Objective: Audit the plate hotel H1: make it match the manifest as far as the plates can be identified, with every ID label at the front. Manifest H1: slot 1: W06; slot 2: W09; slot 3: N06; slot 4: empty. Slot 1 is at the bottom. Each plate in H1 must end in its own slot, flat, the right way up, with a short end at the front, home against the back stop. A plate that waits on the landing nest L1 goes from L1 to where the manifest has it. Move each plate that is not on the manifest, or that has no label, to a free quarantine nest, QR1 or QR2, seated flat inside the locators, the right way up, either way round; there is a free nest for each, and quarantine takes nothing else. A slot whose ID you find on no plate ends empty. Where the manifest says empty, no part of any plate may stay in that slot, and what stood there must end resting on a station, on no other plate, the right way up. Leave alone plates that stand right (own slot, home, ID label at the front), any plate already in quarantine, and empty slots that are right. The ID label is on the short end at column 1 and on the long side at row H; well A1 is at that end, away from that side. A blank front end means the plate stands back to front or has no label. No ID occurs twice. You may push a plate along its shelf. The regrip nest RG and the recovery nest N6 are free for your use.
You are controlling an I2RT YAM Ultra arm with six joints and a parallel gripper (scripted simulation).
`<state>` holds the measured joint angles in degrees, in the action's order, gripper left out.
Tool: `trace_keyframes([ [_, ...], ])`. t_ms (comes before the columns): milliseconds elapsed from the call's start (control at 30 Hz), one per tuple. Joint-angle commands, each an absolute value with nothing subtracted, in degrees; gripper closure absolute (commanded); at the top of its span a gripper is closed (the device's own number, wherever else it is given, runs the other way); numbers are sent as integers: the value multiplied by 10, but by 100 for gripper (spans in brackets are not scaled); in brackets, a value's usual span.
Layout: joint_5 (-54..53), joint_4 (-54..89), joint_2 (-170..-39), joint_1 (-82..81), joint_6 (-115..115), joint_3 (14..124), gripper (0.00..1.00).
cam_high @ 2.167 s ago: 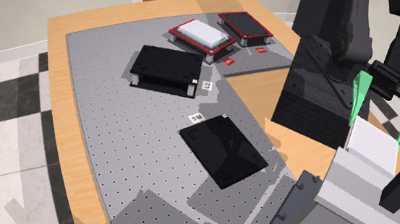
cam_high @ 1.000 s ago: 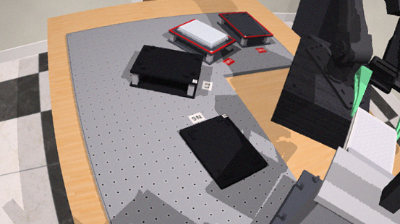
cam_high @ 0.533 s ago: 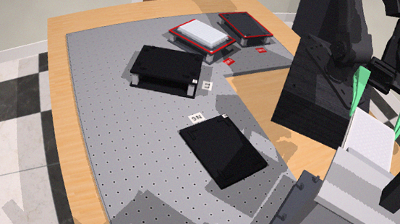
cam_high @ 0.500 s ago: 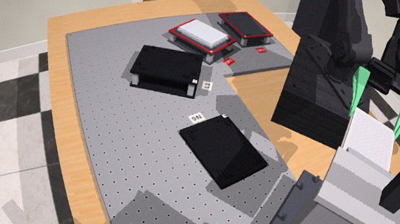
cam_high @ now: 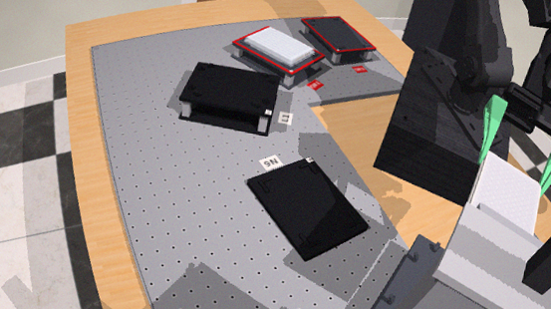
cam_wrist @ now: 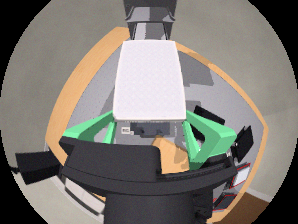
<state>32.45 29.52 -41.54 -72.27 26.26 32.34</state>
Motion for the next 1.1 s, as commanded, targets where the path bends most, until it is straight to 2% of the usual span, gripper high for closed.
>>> trace_keyframes([
  [0, 332, 280, -415, -719, 259, 315, 14],
  [1067, 324, 242, -424, -711, 254, 282, 14],
])
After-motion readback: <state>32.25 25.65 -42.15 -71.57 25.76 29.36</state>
